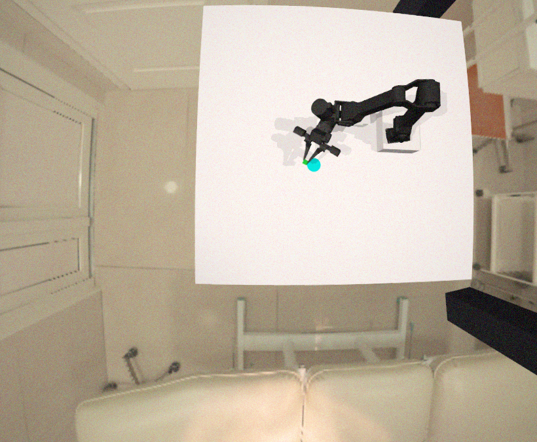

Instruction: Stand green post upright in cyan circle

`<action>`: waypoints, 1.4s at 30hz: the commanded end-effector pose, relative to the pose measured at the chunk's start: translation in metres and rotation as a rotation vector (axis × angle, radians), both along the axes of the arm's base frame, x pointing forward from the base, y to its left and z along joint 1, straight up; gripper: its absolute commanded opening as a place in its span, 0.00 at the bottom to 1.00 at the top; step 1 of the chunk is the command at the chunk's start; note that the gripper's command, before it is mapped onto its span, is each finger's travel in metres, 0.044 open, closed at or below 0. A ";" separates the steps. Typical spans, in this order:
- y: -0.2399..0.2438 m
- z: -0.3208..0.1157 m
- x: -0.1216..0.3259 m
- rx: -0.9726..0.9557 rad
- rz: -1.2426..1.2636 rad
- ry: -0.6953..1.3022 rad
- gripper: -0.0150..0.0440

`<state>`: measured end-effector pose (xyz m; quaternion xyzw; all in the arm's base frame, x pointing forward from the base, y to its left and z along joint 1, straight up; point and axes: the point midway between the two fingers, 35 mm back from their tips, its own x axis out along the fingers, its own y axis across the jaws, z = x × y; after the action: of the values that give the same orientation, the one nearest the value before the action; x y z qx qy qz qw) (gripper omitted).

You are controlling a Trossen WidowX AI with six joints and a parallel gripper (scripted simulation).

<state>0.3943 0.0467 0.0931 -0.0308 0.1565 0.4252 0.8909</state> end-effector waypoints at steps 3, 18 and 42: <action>-0.002 0.002 -0.006 0.021 0.009 -0.022 0.29; -0.005 0.007 -0.020 0.062 0.039 -0.081 0.29; -0.008 0.014 -0.046 0.113 0.098 -0.172 0.29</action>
<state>0.3522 0.0397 0.1054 -0.0253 0.0593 0.4692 0.8807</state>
